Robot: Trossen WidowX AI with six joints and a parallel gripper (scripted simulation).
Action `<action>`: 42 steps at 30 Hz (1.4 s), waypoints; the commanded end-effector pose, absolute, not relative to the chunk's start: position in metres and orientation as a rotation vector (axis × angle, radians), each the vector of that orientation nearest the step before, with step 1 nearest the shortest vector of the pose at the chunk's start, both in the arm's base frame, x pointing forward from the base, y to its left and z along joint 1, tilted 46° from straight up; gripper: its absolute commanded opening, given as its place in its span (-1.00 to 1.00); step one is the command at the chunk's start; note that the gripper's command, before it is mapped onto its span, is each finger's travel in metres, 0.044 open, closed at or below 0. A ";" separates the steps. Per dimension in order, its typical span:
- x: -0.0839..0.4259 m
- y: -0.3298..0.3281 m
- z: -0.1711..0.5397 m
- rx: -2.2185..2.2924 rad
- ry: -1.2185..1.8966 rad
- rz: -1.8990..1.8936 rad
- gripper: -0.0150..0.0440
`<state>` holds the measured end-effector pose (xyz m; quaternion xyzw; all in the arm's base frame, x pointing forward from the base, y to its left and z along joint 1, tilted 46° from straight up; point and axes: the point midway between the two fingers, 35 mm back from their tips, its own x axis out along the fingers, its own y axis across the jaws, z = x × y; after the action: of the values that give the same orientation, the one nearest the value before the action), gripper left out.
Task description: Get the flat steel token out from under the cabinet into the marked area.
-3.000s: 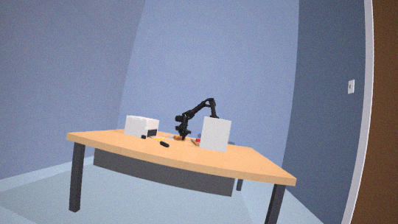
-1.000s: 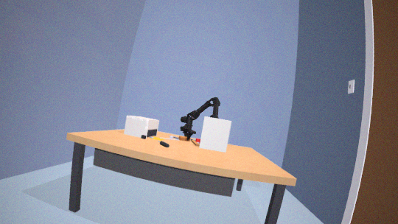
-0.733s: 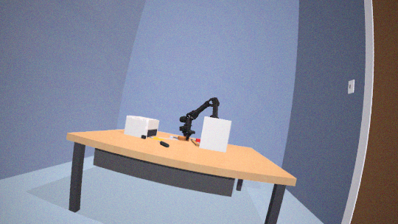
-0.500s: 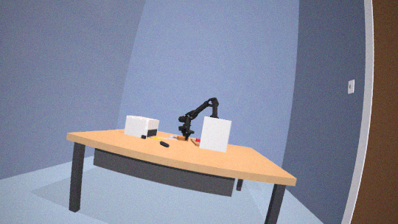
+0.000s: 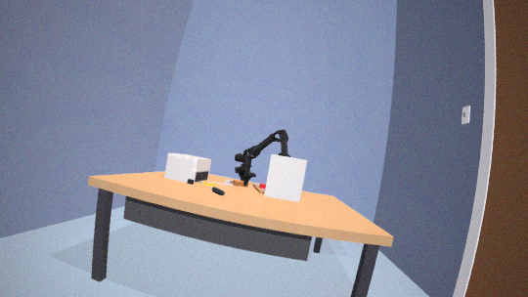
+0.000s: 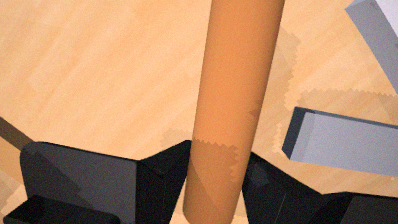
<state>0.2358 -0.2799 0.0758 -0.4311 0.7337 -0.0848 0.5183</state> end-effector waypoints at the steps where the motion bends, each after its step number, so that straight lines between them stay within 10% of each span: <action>1: 0.237 -0.280 0.078 -1.036 1.752 -0.206 -0.49; 13: 0.220 -0.285 0.086 -1.036 1.752 -0.207 -0.49; 28: 0.222 -0.286 0.084 -1.034 1.751 -0.210 0.42; 42: 0.222 -0.287 0.082 -1.032 1.751 -0.212 0.42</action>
<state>0.2216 -0.2875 0.0850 -0.4296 0.7311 -0.0928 0.5219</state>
